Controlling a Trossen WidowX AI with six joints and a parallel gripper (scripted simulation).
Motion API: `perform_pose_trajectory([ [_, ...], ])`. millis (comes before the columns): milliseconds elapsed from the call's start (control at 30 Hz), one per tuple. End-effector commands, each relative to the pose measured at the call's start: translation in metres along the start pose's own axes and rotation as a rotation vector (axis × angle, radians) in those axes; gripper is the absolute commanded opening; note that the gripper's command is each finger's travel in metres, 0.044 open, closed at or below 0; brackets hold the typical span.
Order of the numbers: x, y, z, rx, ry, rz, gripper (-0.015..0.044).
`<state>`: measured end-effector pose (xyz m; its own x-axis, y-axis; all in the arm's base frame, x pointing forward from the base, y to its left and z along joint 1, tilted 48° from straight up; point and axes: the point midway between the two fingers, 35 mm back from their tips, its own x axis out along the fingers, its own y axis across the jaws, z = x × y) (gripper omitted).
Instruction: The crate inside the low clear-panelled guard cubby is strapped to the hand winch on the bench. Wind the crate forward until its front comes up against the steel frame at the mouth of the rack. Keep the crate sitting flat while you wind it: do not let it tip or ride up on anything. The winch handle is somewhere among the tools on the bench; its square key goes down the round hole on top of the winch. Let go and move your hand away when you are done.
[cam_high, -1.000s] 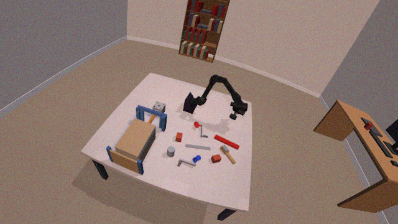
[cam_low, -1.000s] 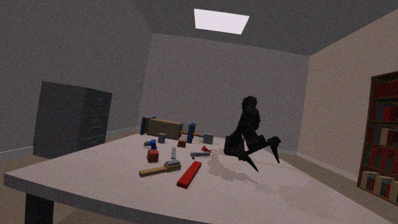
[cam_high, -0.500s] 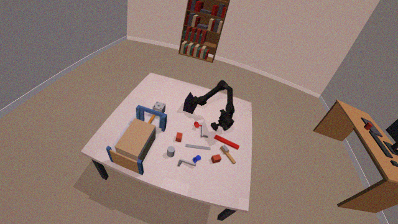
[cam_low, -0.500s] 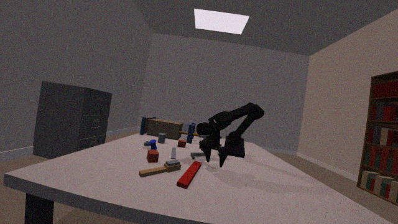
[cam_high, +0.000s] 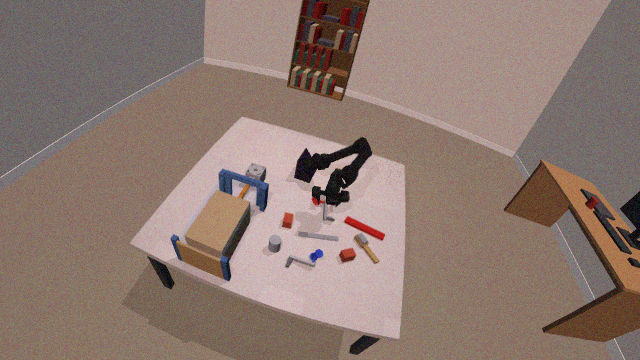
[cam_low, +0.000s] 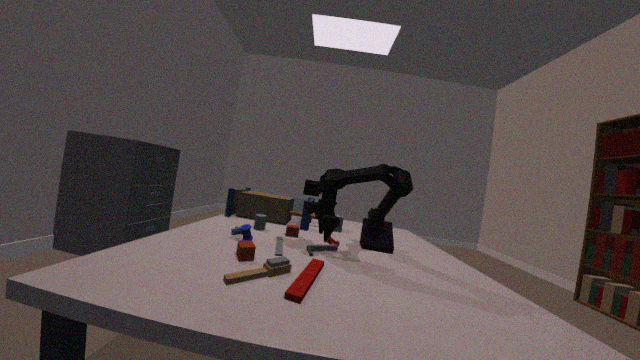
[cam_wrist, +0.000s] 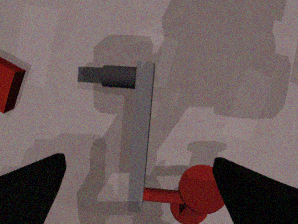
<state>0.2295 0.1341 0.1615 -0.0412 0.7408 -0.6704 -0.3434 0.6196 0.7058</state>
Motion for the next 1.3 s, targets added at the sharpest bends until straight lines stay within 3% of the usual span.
perform_pose_trajectory([
  [0,-0.001,-0.006,-0.001,0.021,0.0,0.006,0.044],
  [433,0.041,-0.001,-0.005,0.02,-0.001,0.007,0.044],
  [967,0.058,-0.001,-0.006,0.02,-0.001,0.008,0.044],
  [1267,0.053,0.0,-0.004,0.013,-0.006,0.011,0.038],
])
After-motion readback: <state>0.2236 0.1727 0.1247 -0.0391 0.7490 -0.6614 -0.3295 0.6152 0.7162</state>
